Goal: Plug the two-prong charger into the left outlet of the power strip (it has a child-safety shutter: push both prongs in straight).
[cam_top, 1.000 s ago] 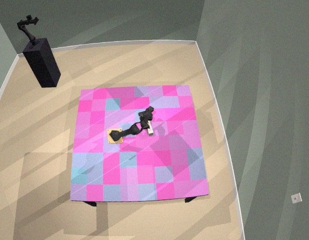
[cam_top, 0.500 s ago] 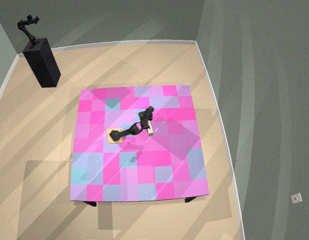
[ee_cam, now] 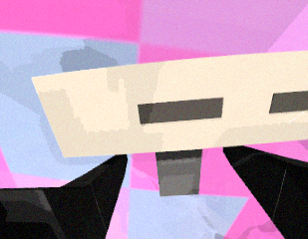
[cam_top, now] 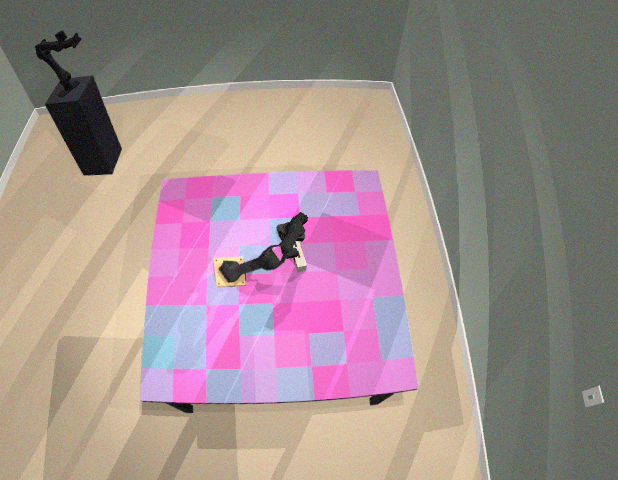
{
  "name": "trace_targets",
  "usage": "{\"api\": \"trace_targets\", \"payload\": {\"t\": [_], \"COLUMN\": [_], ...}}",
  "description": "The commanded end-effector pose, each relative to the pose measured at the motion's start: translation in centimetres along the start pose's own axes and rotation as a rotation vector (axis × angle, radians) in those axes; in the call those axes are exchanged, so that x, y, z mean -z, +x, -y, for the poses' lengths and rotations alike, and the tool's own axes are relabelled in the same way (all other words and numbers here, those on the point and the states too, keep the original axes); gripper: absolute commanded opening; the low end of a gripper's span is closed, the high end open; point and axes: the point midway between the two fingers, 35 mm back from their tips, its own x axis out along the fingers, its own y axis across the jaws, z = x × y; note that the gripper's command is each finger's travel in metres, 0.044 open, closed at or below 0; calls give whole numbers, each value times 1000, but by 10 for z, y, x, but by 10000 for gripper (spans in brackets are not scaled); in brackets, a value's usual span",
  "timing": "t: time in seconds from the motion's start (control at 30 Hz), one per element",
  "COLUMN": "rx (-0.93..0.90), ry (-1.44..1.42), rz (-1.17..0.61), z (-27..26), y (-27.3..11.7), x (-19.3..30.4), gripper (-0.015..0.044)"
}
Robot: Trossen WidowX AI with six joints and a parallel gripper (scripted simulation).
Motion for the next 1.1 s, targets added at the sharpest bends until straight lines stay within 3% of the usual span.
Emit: {"api": "trace_targets", "payload": {"t": [0.0, 1.07], "rx": [0, 0], "ry": [4, 12], "rz": [8, 22], "z": [0, -1], "y": [-1, 0], "x": [0, 12], "gripper": [440, 440]}}
